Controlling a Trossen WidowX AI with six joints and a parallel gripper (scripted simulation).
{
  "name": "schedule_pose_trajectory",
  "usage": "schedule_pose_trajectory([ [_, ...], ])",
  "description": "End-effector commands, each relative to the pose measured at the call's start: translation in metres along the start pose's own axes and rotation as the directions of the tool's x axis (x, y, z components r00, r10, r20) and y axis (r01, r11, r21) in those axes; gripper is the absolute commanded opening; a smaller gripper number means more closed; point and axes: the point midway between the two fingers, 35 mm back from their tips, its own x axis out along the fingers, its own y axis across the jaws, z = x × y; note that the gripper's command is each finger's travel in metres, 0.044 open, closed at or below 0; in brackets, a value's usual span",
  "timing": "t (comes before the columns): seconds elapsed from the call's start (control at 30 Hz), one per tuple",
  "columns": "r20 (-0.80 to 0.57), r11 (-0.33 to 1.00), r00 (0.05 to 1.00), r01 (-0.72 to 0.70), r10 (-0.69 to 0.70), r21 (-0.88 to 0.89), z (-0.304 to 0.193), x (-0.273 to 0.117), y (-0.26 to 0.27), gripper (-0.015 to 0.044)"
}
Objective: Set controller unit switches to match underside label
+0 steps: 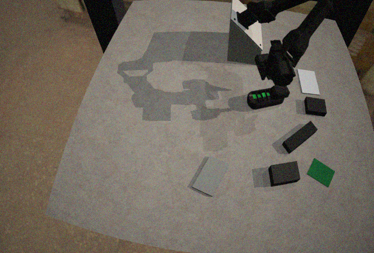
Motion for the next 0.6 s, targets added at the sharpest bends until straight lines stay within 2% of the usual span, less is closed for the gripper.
schedule_pose_trajectory([
  [0.0, -0.005, 1.000, 1.000, 0.024, -0.024, -0.011, 0.0010, -0.0345, -0.0049, 0.0440],
  [0.3, -0.005, 1.000, 1.000, 0.024, -0.024, -0.011, 0.0012, -0.0428, -0.0047, 0.0440],
  [0.57, -0.005, 1.000, 1.000, 0.024, -0.024, -0.011, 0.0012, -0.0428, -0.0047, 0.0230],
])
